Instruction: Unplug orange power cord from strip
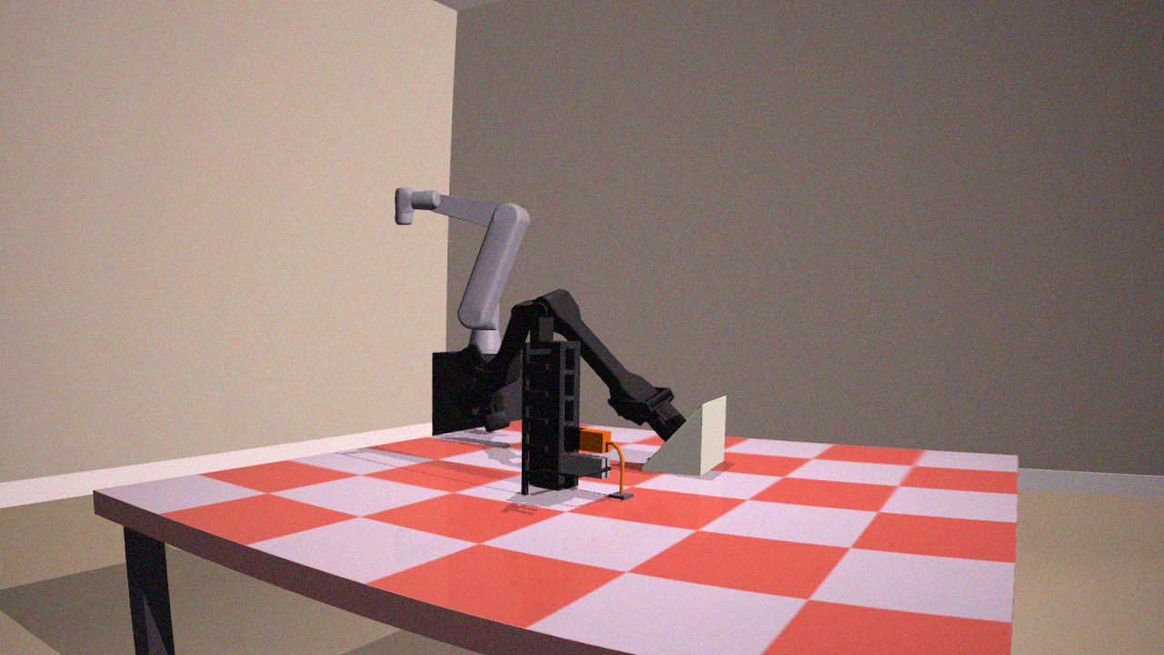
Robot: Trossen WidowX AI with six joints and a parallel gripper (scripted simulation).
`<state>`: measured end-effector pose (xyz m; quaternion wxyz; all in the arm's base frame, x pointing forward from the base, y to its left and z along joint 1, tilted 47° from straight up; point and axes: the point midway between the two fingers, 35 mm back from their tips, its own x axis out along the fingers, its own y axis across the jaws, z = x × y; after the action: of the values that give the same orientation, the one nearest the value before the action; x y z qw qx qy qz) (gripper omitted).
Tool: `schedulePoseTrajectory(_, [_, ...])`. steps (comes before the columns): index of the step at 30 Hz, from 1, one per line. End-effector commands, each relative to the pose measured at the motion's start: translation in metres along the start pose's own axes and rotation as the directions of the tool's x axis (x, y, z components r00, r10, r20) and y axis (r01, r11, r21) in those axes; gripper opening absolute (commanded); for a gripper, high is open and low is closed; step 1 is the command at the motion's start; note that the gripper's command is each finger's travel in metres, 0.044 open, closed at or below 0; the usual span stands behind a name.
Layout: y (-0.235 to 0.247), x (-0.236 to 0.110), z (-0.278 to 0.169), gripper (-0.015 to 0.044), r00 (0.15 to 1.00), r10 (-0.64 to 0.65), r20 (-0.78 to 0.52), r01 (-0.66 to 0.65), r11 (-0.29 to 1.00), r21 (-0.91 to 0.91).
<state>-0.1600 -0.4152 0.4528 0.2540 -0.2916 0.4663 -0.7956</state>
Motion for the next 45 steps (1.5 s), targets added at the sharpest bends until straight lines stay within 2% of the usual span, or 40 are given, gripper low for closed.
schedulePoseTrajectory(1, [0.003,-0.026,0.031,0.0160,0.994,0.050,0.101,-0.057,0.996,0.070])
schedulePoseTrajectory(11, [0.009,-0.086,0.097,0.0160,0.938,0.141,0.315,-0.210,0.958,0.196])
schedulePoseTrajectory(21, [0.019,-0.158,0.157,0.0160,0.819,0.229,0.526,-0.413,0.872,0.263])
schedulePoseTrajectory(34, [0.040,-0.274,0.218,0.0160,0.567,0.349,0.747,-0.681,0.709,0.185])
schedulePoseTrajectory(45, [0.060,-0.389,0.245,0.0160,0.290,0.440,0.850,-0.831,0.556,-0.005])
